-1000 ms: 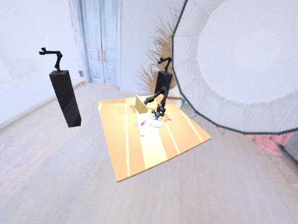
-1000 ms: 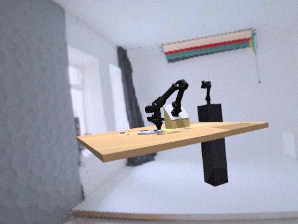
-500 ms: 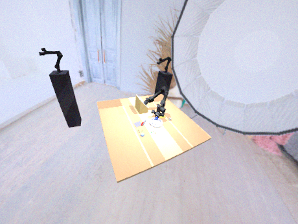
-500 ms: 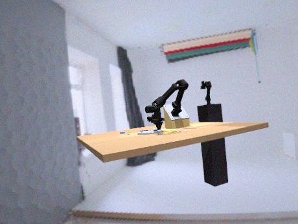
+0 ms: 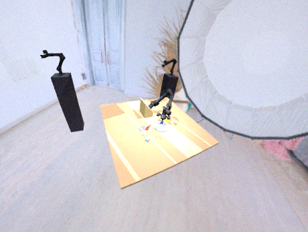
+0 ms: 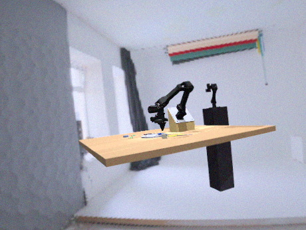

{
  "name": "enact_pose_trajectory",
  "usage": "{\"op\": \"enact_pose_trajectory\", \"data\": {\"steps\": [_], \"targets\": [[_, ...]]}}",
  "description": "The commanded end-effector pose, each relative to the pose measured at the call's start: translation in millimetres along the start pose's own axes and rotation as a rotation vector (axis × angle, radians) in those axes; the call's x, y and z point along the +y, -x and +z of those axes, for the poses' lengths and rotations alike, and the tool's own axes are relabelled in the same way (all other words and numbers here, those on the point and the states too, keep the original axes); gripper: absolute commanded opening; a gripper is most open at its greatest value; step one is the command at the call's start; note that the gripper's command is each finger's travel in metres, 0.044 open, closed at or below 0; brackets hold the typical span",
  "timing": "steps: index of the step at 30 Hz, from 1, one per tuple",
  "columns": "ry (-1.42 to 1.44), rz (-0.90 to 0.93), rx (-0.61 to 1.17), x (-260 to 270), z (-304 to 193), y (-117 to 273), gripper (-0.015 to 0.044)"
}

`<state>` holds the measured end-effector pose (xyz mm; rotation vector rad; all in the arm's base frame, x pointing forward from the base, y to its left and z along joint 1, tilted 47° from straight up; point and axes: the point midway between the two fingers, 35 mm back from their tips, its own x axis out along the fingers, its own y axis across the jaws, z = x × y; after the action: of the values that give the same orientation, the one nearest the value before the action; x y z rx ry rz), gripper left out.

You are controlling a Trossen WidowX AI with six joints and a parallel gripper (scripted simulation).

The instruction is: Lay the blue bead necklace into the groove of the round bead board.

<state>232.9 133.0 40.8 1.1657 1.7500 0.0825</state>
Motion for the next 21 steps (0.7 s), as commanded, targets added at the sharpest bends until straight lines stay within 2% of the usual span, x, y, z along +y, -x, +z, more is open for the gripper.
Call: {"op": "enact_pose_trajectory", "data": {"steps": [1, 14, 21], "targets": [[0.002, 0.002, 0.002, 6.2, 8.5, 1.1, 0.0], [0.004, 0.003, 0.001, 26.5, 45.8, 0.9, 0.0], [0.004, 0.003, 0.001, 27.5, 48.0, -4.6, 0.0]]}}
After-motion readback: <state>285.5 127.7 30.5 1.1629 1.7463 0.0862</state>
